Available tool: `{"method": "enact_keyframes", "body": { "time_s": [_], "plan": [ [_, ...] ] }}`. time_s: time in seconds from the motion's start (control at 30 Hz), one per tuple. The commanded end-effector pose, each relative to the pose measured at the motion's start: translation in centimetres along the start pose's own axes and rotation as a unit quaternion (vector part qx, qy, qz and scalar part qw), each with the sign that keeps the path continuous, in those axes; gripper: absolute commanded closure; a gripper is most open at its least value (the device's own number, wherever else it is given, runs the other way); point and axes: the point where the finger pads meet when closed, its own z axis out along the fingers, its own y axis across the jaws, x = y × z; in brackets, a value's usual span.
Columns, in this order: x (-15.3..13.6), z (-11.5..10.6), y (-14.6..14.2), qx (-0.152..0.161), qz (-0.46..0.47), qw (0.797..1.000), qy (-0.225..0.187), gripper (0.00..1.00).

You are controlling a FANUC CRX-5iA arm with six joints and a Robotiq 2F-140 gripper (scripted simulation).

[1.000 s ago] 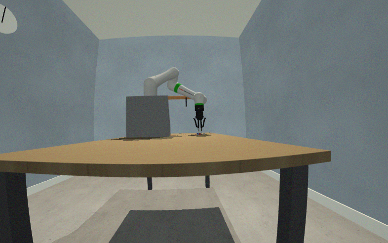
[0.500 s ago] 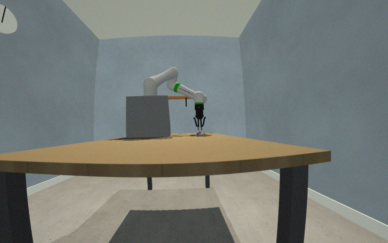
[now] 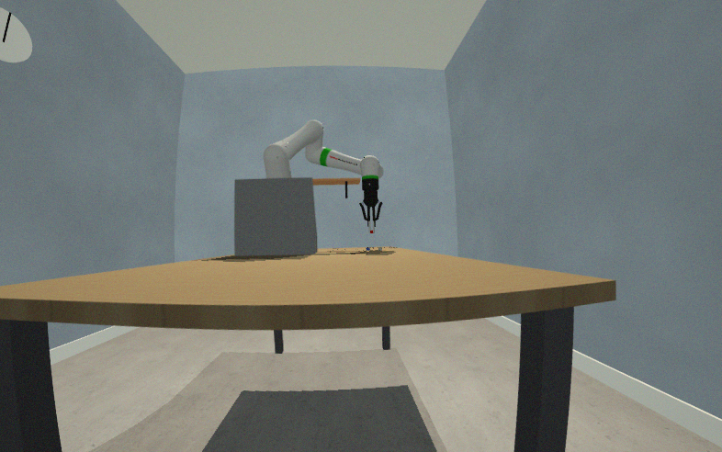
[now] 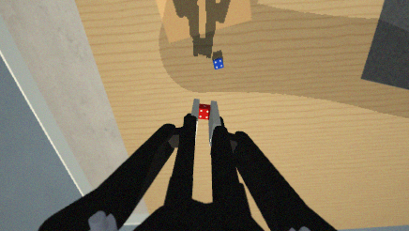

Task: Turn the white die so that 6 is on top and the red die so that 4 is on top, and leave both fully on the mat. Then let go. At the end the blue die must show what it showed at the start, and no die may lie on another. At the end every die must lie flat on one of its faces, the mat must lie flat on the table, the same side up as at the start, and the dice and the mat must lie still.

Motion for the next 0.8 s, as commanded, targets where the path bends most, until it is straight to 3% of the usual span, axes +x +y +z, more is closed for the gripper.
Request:
{"method": "enact_keyframes", "body": {
  "time_s": [0.0, 0.3, 0.47, 0.53, 0.77],
  "plan": [
    [0.0, -0.8, 0.0, 0.0, 0.0, 1.0, 0.0, 0.93],
    [0.0, -0.8, 0.0, 0.0, 0.001, 1.0, 0.0, 0.93],
    [1.1, -0.9, -0.3, 0.0, 0.046, 0.999, 0.001, 0.93],
    [3.0, -0.9, -0.6, 0.001, 0.12, 0.993, 0.002, 0.93],
    [5.7, -1.0, -0.9, 0.002, 0.228, 0.974, 0.003, 0.93]
  ]
}}
